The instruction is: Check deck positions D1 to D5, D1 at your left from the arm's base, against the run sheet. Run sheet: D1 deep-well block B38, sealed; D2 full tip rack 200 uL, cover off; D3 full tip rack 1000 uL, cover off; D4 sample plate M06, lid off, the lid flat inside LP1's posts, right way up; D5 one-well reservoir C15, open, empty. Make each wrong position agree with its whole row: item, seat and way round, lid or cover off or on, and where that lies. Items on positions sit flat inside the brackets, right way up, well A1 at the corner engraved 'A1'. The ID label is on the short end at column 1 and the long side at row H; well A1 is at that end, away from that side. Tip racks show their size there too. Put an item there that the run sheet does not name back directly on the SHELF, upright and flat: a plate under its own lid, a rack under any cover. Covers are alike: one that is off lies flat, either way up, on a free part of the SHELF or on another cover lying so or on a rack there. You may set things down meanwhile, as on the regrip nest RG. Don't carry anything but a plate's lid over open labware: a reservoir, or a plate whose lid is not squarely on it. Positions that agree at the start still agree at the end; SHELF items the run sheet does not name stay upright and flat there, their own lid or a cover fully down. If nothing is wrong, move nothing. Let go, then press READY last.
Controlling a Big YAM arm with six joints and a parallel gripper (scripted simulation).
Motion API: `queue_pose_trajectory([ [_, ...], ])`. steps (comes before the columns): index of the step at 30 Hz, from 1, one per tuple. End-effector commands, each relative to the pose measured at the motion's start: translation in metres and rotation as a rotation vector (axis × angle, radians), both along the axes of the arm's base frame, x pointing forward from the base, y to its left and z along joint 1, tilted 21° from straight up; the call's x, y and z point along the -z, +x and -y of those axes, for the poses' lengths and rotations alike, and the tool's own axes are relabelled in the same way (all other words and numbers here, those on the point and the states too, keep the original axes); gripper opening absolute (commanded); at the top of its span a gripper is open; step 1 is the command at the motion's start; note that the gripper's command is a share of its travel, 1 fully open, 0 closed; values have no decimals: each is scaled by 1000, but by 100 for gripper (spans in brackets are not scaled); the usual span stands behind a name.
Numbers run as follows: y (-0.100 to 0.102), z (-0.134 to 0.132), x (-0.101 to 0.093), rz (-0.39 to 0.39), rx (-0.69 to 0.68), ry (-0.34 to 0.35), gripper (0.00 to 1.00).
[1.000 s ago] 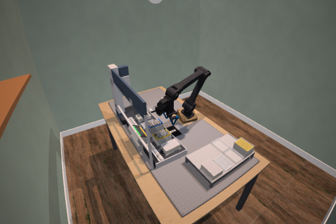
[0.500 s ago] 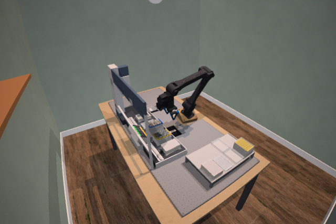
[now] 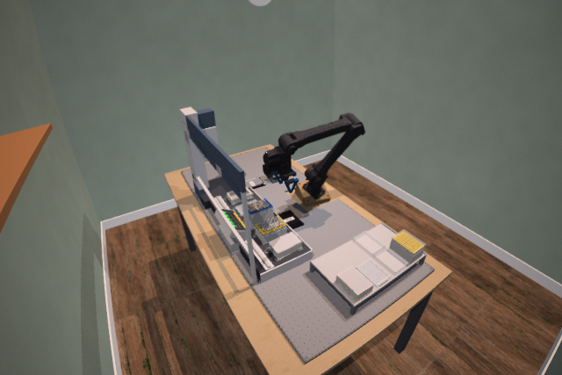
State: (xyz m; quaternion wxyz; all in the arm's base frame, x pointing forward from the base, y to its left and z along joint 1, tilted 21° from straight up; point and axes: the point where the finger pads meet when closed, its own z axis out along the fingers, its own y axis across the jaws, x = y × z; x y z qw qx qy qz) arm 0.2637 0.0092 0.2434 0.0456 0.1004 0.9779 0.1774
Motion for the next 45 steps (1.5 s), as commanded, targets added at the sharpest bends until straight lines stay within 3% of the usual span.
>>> queue_pose_trajectory([
  [1,-9,11,-3,33,-30,-7,100],
  [13,-41,43,14,30,-30,-10,100],
  [14,-41,43,15,25,-30,-8,100],
  [15,-28,49,0,63,-28,-26,100],
  [16,-24,39,-11,101,-53,-40,100],
  [21,-22,25,-16,97,-32,-32,100],
  [22,-31,17,0,49,-32,-14,100],
  [24,-19,10,-22,102,-32,-29,100],
  [36,-11,-49,-43,95,-31,-8,100],
  [38,-11,-49,-43,95,-31,-8,100],
  [39,-16,-54,-31,58,-32,-6,100],
  [40,-9,-59,-45,87,-31,-4,100],
  [45,-5,-83,-54,85,-31,3,100],
])
